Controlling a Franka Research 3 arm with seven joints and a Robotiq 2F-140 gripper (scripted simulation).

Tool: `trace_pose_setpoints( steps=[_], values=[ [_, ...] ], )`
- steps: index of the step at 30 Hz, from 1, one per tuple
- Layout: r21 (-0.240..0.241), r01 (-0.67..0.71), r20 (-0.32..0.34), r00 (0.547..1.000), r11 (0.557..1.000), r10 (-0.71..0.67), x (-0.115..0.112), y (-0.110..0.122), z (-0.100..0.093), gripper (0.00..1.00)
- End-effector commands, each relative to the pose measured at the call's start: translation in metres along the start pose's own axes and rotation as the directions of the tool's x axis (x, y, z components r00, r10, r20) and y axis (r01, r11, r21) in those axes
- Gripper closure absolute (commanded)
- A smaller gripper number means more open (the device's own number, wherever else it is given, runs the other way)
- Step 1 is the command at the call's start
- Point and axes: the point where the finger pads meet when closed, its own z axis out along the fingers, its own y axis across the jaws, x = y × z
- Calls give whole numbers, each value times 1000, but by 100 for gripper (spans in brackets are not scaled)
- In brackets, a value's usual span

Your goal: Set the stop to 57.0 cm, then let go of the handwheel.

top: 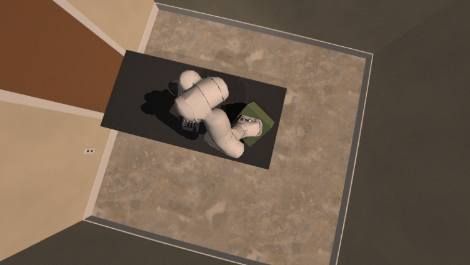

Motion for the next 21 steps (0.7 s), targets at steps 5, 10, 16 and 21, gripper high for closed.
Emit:
trace_pose_setpoints(
  steps=[5,10,16,21],
  values=[
    [11,-4,-4,1000,1000,4,2,-6,-3,96],
    [11,-4,-4,1000,1000,4,2,-7,-4,96],
    [11,-4,-4,1000,1000,4,2,-9,-6,96],
    [11,-4,-4,1000,1000,4,2,-12,-8,96]
  ],
)
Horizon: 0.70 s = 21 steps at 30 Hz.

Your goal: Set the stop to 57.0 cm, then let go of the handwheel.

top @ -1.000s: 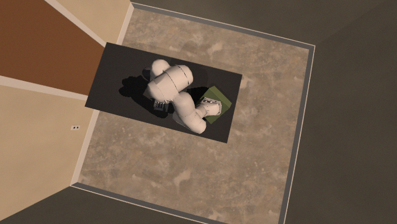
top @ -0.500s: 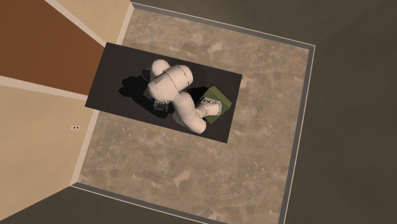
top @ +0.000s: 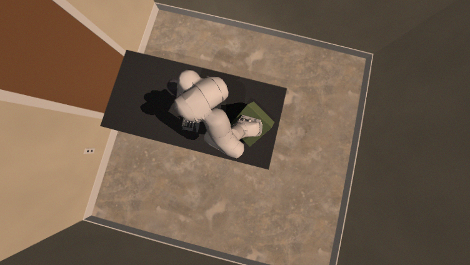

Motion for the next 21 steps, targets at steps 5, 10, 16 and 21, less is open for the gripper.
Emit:
trace_pose_setpoints(
  steps=[5,10,16,21],
  values=[
    [5,-6,-3,1000,1000,6,2,-6,-5,96],
    [5,-6,-3,1000,1000,6,2,-8,-9,96],
    [5,-6,-3,1000,1000,6,2,-10,-13,96],
    [5,-6,-3,1000,1000,6,2,-11,-16,96]
  ],
)
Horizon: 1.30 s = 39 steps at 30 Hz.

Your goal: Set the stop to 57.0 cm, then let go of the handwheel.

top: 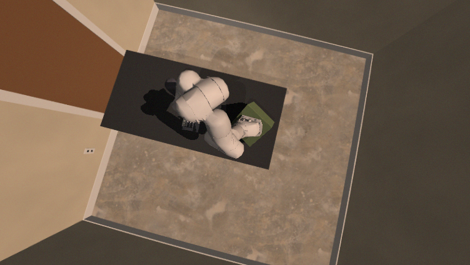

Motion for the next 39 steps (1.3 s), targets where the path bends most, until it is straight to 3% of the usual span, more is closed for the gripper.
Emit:
trace_pose_setpoints(
  steps=[1,39],
  values=[
    [0,-5,-2,1000,1000,5,2,-2,-5,96],
    [0,-5,-2,1000,1000,5,2,6,-35,96]
  ],
)
